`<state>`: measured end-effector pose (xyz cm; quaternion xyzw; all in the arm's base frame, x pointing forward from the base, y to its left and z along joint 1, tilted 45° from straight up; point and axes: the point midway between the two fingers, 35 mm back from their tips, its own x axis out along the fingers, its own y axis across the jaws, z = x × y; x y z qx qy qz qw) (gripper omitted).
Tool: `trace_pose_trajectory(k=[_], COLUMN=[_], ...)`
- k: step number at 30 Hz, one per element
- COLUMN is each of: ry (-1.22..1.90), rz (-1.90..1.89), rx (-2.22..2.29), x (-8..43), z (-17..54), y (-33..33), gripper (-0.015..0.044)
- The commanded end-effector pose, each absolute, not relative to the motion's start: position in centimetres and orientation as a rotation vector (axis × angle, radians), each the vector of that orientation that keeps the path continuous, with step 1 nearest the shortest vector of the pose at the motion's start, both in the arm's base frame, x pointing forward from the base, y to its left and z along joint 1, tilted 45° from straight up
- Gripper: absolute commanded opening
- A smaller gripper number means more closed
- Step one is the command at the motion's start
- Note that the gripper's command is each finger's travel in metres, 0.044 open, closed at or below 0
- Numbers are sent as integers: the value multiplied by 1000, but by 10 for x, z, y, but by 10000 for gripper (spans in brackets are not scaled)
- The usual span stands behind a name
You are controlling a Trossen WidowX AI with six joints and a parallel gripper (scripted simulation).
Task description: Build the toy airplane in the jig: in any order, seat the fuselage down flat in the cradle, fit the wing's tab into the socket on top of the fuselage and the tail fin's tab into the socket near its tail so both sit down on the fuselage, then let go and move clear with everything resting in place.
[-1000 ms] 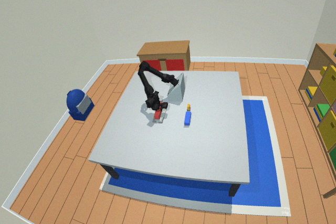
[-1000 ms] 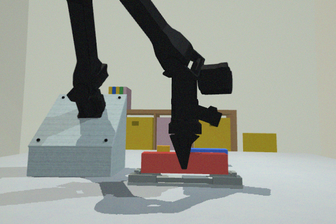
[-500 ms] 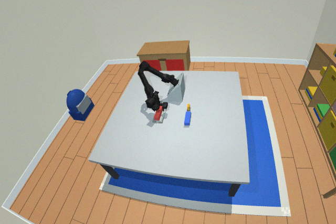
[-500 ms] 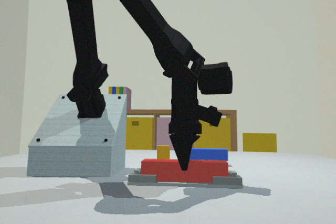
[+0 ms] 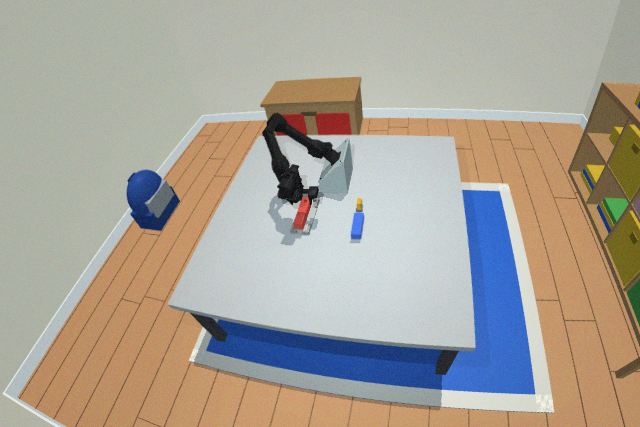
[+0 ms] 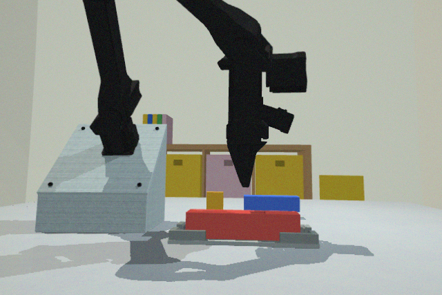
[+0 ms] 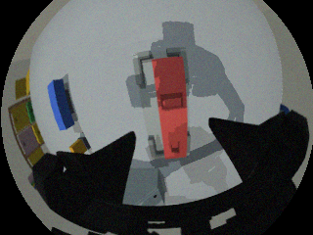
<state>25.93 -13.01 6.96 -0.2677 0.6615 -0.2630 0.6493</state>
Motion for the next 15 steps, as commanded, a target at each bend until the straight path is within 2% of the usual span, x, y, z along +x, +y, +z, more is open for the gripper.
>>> trace_pose_trajectory(k=[1, 11, 15], ry=[1491, 1483, 1477], rz=[-613, -627, -609], rx=[-613, -597, -588], x=[257, 262, 277], z=[108, 98, 83], y=[-97, -96, -76], gripper=[440, 440, 440])
